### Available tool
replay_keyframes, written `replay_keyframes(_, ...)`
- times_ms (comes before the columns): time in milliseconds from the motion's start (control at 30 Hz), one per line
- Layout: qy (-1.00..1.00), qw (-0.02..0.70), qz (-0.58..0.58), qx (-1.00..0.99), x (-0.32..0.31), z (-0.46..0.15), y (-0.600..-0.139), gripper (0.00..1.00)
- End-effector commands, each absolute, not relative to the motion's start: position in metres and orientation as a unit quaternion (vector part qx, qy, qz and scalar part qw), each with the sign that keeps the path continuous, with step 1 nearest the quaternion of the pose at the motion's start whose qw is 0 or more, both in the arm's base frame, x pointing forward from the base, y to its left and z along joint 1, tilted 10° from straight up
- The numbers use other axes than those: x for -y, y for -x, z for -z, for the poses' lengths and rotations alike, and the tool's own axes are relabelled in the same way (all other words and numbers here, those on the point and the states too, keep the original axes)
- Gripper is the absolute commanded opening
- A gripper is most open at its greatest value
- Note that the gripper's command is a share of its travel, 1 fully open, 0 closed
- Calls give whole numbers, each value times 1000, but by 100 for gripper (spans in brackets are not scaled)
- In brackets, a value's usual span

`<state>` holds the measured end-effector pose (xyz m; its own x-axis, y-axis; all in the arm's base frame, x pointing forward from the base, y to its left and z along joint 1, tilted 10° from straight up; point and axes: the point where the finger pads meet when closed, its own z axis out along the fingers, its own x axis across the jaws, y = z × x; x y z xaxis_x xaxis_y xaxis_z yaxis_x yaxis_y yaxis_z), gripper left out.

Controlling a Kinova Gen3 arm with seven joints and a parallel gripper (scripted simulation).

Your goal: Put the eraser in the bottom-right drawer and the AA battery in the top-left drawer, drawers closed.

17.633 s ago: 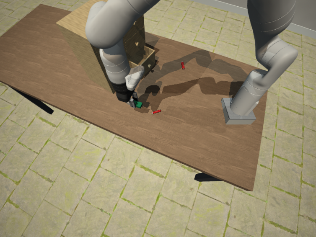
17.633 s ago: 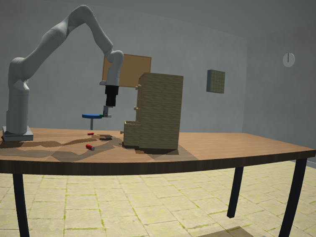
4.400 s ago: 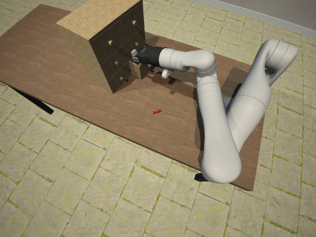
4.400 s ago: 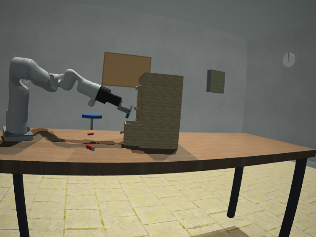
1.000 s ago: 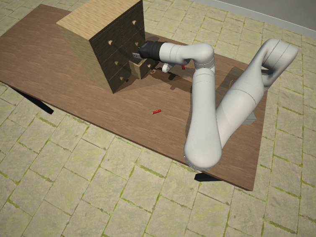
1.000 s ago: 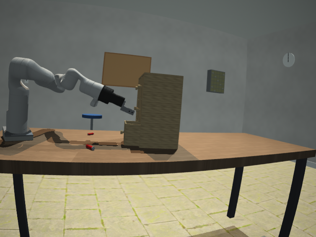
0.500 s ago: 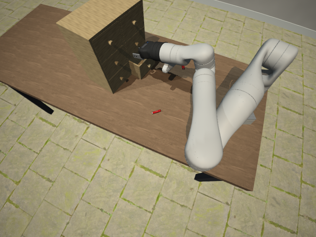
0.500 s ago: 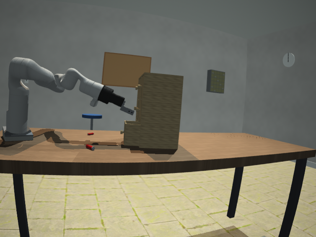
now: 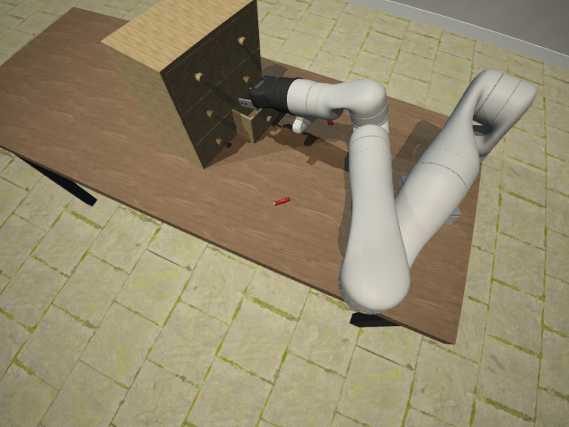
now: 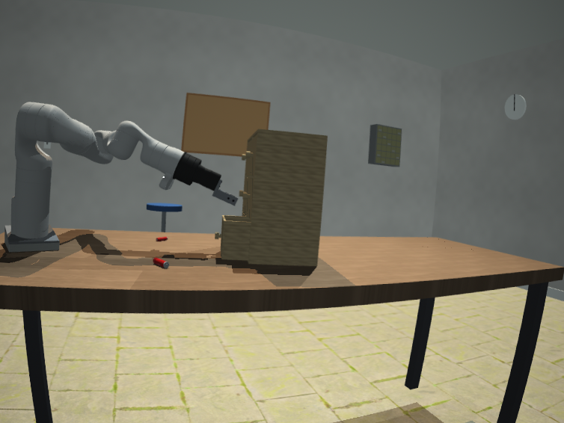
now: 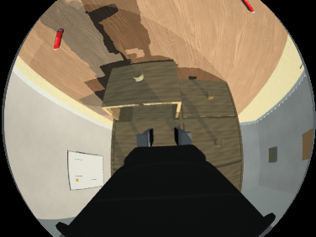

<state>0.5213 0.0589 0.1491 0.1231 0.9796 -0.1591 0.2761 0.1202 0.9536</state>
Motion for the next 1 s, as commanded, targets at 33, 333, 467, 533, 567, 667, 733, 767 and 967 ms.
replay_keyframes(33, -559, 494, -357, -562, -67, -150, -519, 75)
replay_keyframes(333, -559, 489, -357, -566, -77, -148, -515, 75)
replay_keyframes(467, -559, 487, -358, -568, -82, -147, -512, 75)
replay_keyframes(533, -559, 487, -358, -568, -84, -147, -511, 75)
replay_keyframes(567, -558, 486, -359, -569, -86, -147, -510, 75)
replay_keyframes(667, -558, 485, -359, -569, -88, -146, -509, 75)
replay_keyframes(733, -558, 484, -360, -570, -92, -146, -507, 75)
replay_keyframes(767, -558, 483, -361, -570, -94, -145, -506, 75)
replay_keyframes(967, -556, 489, -366, -564, -99, -145, -504, 75)
